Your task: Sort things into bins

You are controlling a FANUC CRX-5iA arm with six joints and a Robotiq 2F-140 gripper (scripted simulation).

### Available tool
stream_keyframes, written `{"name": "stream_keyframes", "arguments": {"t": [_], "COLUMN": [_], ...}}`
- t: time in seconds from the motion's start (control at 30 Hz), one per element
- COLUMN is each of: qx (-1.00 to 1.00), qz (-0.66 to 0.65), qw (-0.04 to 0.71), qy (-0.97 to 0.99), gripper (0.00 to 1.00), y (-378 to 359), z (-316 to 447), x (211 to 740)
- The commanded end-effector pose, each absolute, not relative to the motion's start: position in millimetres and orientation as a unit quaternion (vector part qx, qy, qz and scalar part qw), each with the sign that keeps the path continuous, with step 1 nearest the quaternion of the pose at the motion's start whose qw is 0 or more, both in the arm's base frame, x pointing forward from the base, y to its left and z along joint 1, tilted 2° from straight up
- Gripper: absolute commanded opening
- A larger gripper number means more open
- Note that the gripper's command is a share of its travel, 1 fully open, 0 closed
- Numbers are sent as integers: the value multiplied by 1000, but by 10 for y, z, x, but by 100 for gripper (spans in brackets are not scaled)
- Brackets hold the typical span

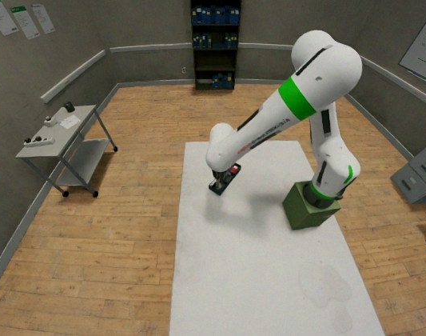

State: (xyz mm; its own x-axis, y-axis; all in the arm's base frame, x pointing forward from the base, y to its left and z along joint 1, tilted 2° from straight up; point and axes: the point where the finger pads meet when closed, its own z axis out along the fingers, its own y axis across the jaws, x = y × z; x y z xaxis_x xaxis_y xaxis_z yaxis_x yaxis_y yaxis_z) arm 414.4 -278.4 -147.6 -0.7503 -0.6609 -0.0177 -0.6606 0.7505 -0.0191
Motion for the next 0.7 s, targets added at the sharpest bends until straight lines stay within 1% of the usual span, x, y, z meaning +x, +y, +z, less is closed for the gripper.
{"name": "stream_keyframes", "arguments": {"t": [0.0, 0.2, 0.23, 0.67], "qx": [-353, -353, -353, -353], "qz": [-6, -6, -6, -6], "qw": [12, 12, 12, 12], "qy": [935, 935, 935, 935], "gripper": [16, 16, 27, 27], "y": [-2784, -2781, -2781, -2781], "z": [-1476, -1476, -1476, -1476], "x": [4146, 4147, 4147, 4147]}}
